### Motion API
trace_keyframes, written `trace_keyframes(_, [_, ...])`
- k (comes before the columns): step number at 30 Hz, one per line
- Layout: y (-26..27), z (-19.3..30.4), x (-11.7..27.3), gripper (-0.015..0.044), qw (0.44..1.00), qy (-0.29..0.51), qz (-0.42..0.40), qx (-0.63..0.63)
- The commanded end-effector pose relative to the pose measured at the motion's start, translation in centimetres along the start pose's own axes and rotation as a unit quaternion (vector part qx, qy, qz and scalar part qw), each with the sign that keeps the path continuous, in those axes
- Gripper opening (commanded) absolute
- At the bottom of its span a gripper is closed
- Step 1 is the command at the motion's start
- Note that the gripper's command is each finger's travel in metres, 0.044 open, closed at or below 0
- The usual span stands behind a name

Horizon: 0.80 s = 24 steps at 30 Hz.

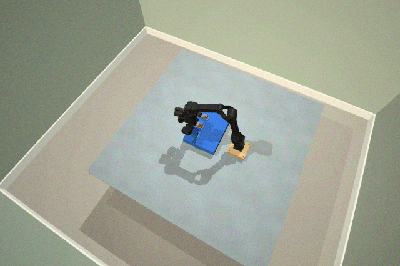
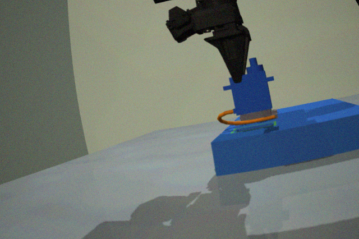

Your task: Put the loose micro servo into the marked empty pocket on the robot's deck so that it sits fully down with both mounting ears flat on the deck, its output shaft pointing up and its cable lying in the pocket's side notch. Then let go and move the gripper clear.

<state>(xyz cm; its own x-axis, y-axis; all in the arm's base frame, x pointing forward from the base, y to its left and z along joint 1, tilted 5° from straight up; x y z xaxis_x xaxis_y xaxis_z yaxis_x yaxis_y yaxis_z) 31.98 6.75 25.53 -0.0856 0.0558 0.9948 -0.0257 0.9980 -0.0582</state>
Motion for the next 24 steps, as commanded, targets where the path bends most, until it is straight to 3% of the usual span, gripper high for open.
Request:
trace_keyframes(1, [0.0,-0.2,0.3,0.0,1.0,-0.006,-0.002,0.003])
trace_keyframes(24, [0.0,-0.3,-1.5,0.0,1.0,-0.006,-0.002,0.003])
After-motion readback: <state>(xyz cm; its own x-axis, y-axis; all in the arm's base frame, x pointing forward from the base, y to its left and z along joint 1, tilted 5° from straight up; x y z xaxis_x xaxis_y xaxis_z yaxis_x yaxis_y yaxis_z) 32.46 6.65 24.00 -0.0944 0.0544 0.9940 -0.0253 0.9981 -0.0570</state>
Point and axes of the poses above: the point midway between the two fingers, 35 mm back from their tips, its own x axis back along the fingers, its own y axis across the jaws, z = x × y, the point moved 10 cm from there along x, back along the fingers, and after that the axes turned 2 degrees about x, right-handed, at the moved point
